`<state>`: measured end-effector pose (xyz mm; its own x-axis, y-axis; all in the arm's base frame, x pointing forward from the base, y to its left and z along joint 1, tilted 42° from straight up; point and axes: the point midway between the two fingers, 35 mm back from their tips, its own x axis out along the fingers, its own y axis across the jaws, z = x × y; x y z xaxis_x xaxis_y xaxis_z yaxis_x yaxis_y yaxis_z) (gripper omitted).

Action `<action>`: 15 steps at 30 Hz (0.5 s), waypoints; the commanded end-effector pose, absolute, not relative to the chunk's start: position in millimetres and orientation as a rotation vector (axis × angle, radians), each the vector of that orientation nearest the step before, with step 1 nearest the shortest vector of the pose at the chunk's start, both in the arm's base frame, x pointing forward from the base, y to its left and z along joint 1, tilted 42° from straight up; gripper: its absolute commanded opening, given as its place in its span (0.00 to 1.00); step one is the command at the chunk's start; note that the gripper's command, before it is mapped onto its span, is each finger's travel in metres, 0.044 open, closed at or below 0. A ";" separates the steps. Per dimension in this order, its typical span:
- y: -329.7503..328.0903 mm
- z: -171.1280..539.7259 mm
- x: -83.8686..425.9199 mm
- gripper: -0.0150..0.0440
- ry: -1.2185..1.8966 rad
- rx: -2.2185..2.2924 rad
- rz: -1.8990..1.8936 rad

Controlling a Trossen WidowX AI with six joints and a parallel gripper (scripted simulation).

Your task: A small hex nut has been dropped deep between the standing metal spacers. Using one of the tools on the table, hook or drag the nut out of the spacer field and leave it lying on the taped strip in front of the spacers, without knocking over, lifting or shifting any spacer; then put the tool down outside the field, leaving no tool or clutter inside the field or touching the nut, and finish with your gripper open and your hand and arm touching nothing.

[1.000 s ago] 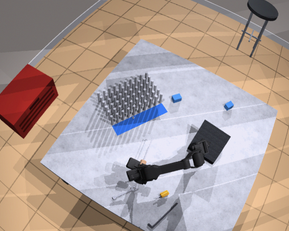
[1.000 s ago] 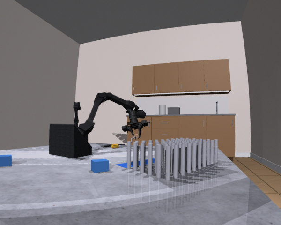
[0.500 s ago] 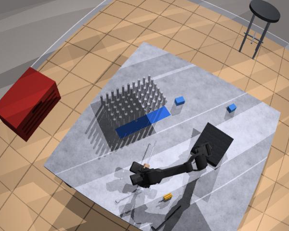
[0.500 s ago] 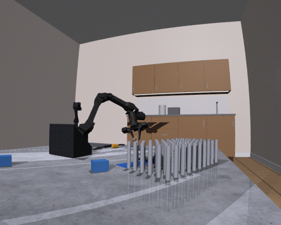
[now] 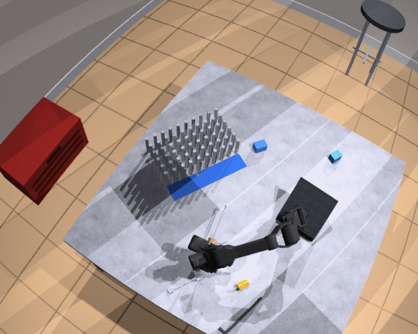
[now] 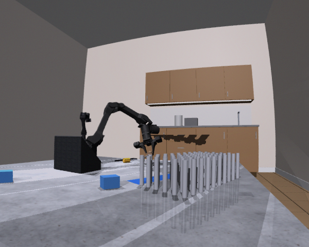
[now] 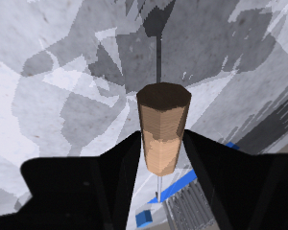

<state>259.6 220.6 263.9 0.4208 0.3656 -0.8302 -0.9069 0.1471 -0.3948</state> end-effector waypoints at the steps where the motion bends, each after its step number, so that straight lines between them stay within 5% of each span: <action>1: 223.2 258.3 259.5 0.25 0.649 -1.048 1.008; 15: 231.3 248.5 259.0 0.25 0.648 -1.047 1.008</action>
<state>259.3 229.4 253.4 0.4209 0.3667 -0.8297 -0.9068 0.1477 -0.3948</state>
